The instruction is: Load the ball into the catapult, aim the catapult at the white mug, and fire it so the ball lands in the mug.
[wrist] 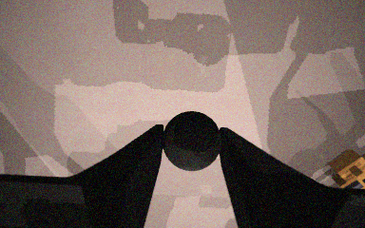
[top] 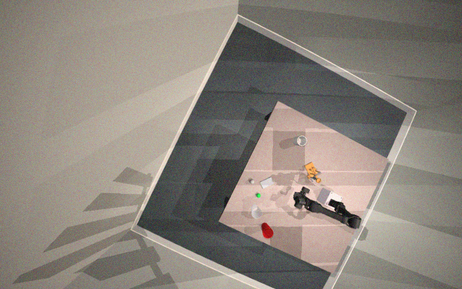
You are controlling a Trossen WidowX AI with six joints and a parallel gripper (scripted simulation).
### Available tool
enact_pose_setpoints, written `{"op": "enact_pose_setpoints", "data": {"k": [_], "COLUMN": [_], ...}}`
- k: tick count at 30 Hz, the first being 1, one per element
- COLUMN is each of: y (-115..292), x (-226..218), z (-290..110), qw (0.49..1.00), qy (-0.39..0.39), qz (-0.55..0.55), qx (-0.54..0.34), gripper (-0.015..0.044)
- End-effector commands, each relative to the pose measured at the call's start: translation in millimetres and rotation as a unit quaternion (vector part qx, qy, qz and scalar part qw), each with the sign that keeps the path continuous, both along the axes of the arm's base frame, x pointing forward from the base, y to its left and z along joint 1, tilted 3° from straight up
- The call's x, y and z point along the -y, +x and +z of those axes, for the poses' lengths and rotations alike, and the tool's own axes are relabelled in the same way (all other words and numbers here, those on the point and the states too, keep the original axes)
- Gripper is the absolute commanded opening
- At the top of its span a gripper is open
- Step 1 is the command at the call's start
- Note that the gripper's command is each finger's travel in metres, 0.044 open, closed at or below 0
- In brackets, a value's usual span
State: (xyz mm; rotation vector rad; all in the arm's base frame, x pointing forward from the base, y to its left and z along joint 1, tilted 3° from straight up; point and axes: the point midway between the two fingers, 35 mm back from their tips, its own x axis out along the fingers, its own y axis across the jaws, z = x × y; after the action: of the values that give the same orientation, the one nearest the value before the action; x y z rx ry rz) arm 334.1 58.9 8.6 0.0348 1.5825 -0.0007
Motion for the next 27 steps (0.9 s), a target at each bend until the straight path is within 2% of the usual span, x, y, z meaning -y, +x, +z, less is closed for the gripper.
{"op": "enact_pose_setpoints", "data": {"k": [1, 8, 27], "y": [-3.0, -6.0, -44.1], "x": [0.2, 4.8, 108.1], "z": [33.0, 44.3, 25.4], "qw": [1.000, 1.000, 0.988], "qy": [-0.001, -0.003, -0.006], "qz": [-0.007, -0.013, -0.137], "qx": [-0.003, -0.008, -0.076], "gripper": [0.0000, 0.0000, 0.0000]}}
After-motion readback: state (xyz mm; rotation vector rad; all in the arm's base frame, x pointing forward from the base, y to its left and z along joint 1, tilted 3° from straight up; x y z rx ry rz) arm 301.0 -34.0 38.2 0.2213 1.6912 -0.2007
